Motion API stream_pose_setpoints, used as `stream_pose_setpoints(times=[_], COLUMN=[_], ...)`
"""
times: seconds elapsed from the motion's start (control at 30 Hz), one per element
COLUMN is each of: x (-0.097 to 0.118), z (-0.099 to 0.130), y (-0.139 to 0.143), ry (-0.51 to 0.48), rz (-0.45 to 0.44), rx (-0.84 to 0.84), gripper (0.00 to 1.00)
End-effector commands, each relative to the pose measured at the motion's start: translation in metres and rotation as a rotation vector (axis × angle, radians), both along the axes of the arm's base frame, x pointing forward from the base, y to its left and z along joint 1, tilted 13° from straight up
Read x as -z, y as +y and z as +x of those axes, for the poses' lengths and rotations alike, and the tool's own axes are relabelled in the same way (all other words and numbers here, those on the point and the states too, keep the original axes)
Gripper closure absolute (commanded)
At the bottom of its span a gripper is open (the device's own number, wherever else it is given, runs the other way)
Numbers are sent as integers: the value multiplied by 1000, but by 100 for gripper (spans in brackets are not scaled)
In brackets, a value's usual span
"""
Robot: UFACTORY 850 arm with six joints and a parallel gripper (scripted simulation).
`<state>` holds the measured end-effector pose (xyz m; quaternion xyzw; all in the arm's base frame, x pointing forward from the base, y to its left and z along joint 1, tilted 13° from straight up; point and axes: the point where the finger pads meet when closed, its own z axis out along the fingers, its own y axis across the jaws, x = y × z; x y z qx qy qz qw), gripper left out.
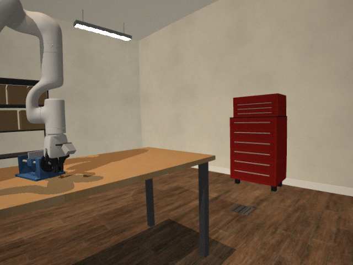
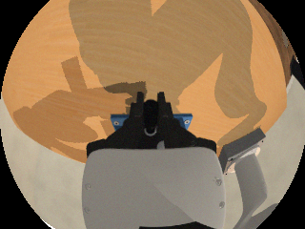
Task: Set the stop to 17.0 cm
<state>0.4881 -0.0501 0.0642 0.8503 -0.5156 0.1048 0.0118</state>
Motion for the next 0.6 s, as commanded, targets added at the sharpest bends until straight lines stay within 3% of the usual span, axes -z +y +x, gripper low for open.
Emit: stream_pose_setpoints(times=[0.0,0.4,0.57], x=[2,6,-5], z=[-3,-18,-38], y=[-3,-11,-19], ry=[-12,-12,-12], rz=[-4,-4,-4], rx=[0,0,0], gripper=[94,94,94])
